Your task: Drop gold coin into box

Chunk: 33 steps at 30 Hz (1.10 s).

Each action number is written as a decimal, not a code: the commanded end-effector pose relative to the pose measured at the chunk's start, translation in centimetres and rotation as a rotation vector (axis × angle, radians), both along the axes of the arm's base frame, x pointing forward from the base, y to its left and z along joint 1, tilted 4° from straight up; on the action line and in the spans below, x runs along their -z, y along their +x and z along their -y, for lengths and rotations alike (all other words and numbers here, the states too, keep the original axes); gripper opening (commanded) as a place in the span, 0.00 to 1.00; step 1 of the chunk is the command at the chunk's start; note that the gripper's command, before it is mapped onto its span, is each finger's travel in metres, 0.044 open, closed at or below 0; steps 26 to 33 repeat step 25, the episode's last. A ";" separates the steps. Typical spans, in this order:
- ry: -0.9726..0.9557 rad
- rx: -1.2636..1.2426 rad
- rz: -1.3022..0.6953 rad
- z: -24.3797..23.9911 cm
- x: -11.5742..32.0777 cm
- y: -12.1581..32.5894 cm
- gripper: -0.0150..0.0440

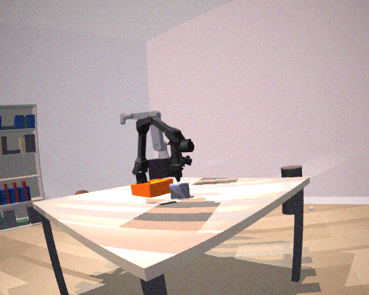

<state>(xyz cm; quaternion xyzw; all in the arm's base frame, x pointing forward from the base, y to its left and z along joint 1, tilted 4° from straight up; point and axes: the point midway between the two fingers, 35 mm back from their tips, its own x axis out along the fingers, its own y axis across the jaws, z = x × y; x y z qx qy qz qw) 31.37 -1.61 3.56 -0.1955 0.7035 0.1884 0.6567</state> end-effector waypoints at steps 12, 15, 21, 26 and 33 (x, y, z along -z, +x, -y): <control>0.000 0.000 -0.003 -0.1 -2.8 0.1 1.00; 0.001 -0.001 -0.011 -0.2 -6.0 -0.1 1.00; 0.001 -0.001 -0.012 -0.2 -6.3 -0.1 1.00; 0.001 -0.001 -0.012 -0.2 -6.3 -0.1 1.00; 0.001 -0.001 -0.012 -0.2 -6.3 -0.1 1.00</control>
